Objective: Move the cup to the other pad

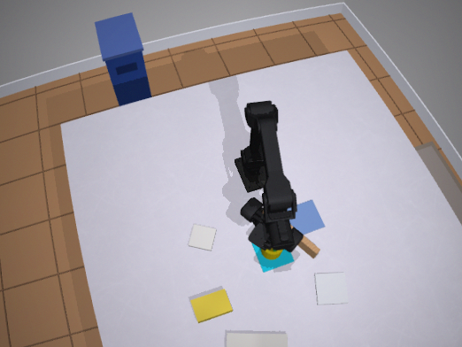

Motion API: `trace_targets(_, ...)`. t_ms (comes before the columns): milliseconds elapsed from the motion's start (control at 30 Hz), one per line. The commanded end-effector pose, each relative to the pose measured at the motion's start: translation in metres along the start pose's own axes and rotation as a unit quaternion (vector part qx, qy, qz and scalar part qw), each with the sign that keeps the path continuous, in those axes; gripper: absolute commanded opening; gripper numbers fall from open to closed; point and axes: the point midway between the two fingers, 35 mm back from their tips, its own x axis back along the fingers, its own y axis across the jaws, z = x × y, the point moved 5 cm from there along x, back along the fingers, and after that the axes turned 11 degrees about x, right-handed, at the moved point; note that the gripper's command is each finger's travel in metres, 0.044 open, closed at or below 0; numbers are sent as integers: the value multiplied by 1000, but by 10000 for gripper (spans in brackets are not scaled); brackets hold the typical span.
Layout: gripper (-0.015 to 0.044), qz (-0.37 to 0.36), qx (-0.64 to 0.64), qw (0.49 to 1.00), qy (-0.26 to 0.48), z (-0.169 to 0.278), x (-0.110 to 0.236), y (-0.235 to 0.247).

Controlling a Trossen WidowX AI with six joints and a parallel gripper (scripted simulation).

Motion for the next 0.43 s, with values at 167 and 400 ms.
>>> trace_targets(167, 440, -2, 2, 1000, 0, -1, 29, 0)
trace_targets(400, 440, -2, 2, 1000, 0, -2, 40, 0)
